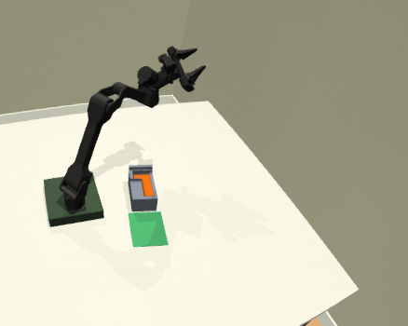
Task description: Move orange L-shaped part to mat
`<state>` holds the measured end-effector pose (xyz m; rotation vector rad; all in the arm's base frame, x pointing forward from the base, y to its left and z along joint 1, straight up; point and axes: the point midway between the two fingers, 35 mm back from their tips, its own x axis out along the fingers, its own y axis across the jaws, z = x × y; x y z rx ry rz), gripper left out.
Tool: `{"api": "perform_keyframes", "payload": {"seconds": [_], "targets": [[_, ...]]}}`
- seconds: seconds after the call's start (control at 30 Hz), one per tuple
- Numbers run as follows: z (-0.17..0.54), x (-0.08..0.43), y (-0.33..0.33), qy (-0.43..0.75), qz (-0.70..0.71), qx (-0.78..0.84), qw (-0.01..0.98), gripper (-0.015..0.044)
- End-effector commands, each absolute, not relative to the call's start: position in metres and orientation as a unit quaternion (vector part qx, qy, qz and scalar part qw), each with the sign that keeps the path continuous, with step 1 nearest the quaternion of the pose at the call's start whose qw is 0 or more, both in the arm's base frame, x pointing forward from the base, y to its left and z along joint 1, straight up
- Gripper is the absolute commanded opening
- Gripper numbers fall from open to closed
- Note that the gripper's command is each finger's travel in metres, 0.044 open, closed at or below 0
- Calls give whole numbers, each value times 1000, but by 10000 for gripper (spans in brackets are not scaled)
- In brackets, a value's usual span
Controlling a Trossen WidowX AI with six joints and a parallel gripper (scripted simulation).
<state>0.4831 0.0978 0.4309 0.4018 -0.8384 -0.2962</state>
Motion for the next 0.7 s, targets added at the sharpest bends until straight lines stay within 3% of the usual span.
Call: {"api": "perform_keyframes", "payload": {"seconds": [0.0, 0.27, 0.5, 0.67], "targets": [[430, 485, 98, -398, -141, 190, 886, 374], [385, 537, 104, -203, -92, 104, 969, 180], [289, 541, 89, 73, -57, 60, 994, 180], [256, 526, 81, 168, -54, 58, 983, 180]]}}
